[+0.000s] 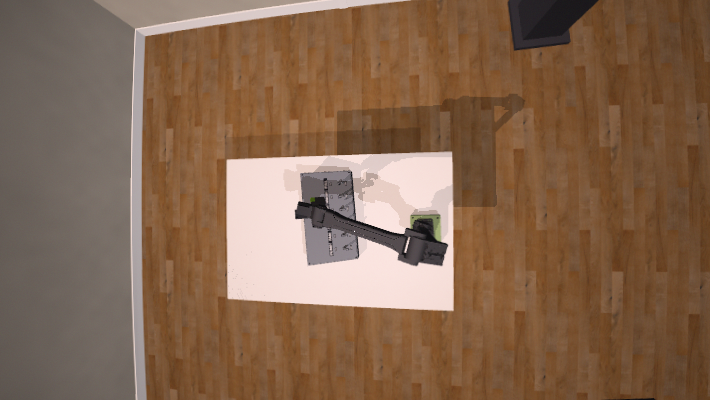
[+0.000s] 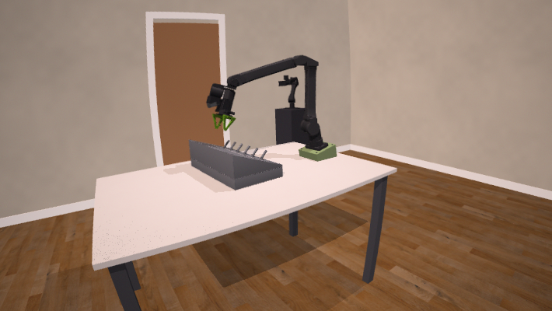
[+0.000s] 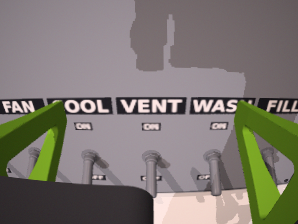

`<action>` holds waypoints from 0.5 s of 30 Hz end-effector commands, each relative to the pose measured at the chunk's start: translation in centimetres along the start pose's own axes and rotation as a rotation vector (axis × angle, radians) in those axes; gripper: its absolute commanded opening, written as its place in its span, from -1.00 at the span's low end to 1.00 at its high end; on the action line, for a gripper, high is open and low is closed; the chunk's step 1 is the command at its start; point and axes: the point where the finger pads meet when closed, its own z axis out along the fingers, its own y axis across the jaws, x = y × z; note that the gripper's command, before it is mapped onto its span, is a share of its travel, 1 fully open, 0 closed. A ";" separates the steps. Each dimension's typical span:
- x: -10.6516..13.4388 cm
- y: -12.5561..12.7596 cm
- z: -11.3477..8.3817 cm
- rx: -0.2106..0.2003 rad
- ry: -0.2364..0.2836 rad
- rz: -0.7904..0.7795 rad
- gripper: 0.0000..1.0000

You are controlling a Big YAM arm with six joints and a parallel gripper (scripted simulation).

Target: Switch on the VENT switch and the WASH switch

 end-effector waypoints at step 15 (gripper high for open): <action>-3.2 -3.3 -2.1 0.020 -0.056 -0.015 1.00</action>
